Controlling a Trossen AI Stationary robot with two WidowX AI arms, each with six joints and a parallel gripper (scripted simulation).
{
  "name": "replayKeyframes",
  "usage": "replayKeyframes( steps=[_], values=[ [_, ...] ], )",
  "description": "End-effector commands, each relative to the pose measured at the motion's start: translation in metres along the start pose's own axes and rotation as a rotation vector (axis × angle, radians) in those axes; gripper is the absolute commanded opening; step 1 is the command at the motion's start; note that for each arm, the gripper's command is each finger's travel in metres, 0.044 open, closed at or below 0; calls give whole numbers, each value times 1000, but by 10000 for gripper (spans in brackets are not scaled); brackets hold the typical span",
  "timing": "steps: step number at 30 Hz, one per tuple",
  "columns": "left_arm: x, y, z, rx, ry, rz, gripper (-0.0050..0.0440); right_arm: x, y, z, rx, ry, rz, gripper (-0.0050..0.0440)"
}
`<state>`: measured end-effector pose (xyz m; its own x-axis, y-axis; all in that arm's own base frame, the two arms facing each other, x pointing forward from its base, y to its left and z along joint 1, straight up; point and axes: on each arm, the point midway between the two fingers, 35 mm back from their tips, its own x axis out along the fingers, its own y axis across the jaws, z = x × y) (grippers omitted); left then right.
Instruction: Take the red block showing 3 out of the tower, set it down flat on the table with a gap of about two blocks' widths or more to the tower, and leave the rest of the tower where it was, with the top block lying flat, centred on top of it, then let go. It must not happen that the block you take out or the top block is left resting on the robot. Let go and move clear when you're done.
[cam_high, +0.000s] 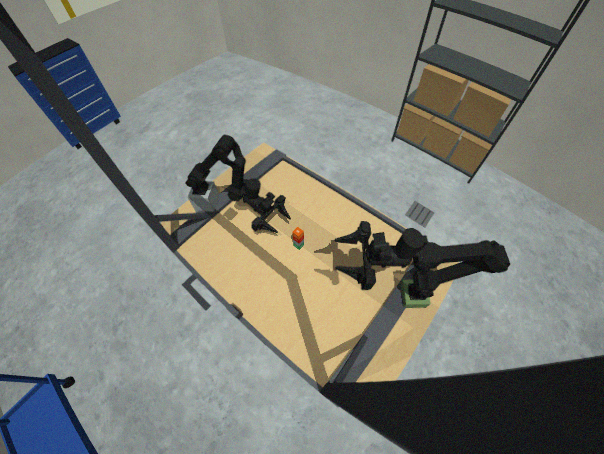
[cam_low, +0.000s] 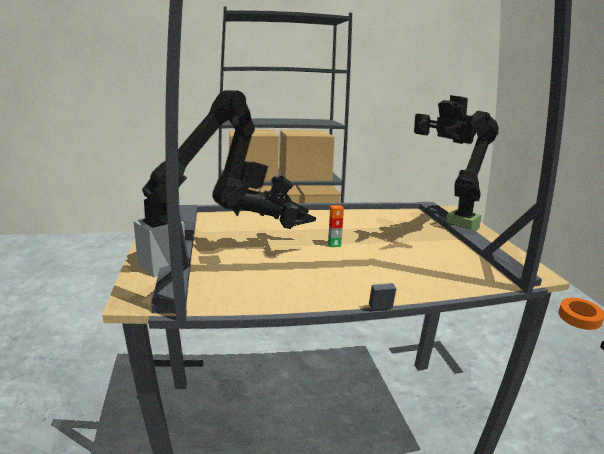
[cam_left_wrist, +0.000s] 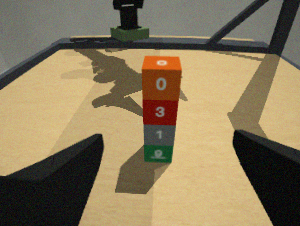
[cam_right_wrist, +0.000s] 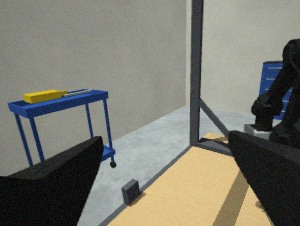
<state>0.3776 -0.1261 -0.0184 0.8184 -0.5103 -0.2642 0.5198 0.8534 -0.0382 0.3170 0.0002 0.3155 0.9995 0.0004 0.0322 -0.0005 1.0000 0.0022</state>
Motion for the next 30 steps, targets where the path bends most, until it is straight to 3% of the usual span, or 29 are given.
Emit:
replayKeyframes(
  steps=[1,5,7,9,18,20,21,22,30],
  values=[
    [1,1,8,9,-22,1,400,-1,0,7,-2,-18,0,400],
    [4,13,14,-7,-25,44,400,-1,0,7,-2,-18,0,400],
    [5,40,6,-59,27,147,400,-1,0,7,-2,-18,0,400],
    [3,86,6,-124,53,322,400,-1,0,7,-2,-18,0,400],
    [-22,162,-18,-264,200,642,400,-1,0,7,-2,-18,0,400],
    [-22,162,-18,-264,200,642,400,-1,0,7,-2,-18,0,400],
    [-29,168,-31,-291,268,679,400,-1,0,7,-2,-18,0,400],
    [-39,190,-25,-312,249,773,400,-1,0,7,-2,-18,0,400],
    [-91,242,-42,-411,393,1075,400,-1,0,7,-2,-18,0,400]
  ],
)
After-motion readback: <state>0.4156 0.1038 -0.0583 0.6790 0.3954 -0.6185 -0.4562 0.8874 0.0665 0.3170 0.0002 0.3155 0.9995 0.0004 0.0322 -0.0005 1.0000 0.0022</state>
